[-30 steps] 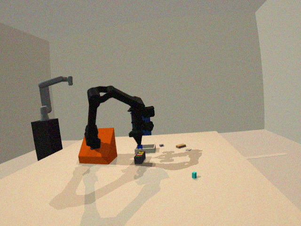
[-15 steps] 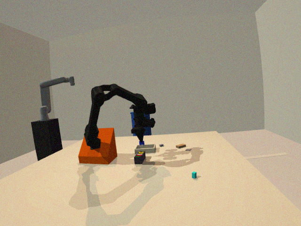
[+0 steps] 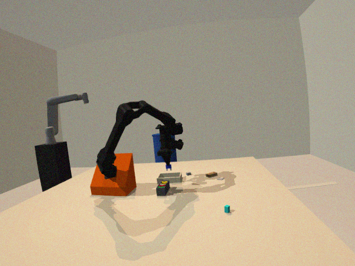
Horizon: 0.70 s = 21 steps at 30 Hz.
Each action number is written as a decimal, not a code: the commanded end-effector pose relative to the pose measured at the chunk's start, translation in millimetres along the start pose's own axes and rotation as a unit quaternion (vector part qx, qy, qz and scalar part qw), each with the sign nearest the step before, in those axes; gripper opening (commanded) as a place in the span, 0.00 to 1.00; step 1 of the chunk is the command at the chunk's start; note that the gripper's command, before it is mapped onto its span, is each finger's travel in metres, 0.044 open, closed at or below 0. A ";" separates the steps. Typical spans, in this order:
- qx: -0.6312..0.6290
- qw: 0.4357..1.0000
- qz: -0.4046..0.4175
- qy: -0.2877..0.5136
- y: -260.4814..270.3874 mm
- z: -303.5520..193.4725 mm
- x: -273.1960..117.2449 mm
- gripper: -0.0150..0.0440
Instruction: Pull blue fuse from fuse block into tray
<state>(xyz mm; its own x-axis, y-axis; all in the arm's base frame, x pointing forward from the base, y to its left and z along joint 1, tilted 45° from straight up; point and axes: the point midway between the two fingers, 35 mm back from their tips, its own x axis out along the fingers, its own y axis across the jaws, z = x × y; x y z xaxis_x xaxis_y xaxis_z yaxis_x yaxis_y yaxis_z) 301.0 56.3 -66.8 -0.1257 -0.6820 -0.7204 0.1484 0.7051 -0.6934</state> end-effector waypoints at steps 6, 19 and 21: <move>0.003 1.000 0.000 0.004 47.6 -9.5 4.4 0.25; 0.004 1.000 -0.001 0.004 55.5 -11.2 17.7 0.25; 0.004 1.000 -0.001 0.004 55.5 -11.2 20.9 0.25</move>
<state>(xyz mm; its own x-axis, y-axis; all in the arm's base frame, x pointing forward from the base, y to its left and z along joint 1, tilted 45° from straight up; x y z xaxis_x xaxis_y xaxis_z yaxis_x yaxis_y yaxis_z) 298.4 89.2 -115.7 -0.1264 -0.6777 -0.7244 0.1632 0.7061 -0.6890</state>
